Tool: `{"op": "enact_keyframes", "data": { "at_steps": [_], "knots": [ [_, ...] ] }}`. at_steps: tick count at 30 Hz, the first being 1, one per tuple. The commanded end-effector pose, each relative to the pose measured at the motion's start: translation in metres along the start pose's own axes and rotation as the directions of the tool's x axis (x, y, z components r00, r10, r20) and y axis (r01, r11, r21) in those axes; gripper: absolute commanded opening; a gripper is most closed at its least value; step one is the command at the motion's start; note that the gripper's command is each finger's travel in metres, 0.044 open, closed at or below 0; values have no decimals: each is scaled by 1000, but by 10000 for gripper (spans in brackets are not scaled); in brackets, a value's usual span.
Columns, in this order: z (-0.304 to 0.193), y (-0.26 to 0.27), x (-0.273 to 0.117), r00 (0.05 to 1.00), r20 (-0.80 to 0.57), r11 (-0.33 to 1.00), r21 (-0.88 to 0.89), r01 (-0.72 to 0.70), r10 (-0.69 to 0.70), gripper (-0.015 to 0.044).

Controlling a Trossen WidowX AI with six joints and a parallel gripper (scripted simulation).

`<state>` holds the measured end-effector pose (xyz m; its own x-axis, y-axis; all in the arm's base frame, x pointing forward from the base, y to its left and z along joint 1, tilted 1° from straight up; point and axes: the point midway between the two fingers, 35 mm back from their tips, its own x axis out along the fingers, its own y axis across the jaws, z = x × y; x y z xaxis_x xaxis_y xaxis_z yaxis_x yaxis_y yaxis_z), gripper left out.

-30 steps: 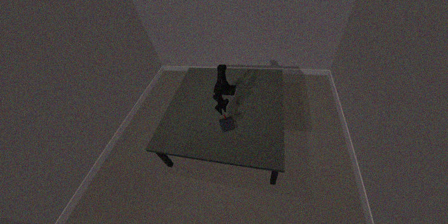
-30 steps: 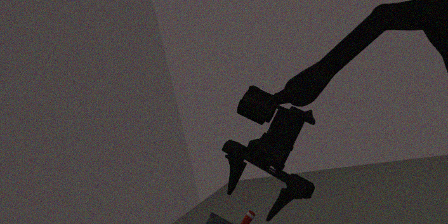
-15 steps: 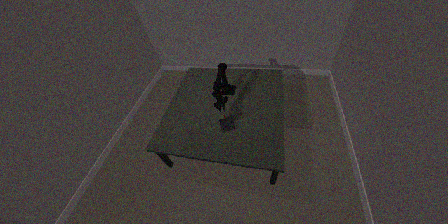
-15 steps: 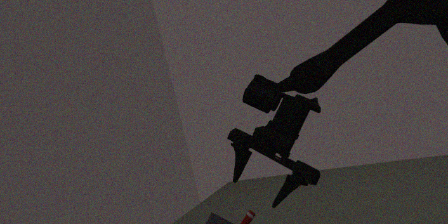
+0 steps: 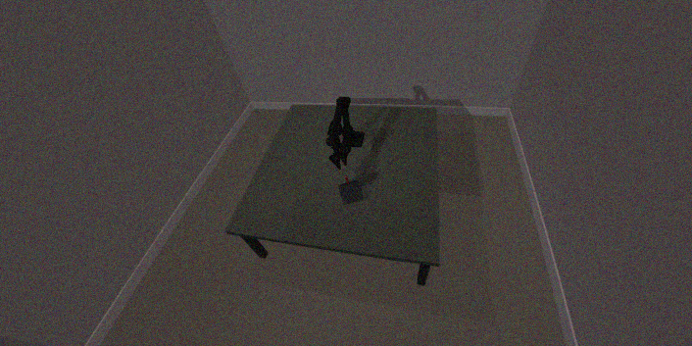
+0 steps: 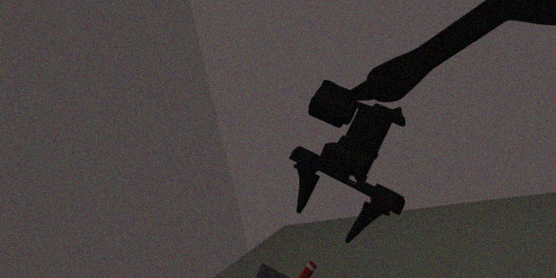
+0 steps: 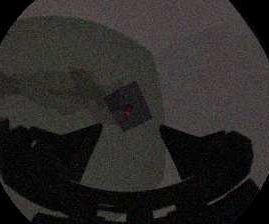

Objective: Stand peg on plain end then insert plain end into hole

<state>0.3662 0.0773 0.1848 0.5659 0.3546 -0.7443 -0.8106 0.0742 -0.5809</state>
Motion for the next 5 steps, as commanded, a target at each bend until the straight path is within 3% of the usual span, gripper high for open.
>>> {"op": "enact_keyframes", "data": {
  "at_steps": [1,5],
  "knots": [
    [1,-1,-8,1000,4,1000,-7,2,-2,440],
    [1,0,-9,1000,3,1000,-7,2,-2,440]
  ]
}}
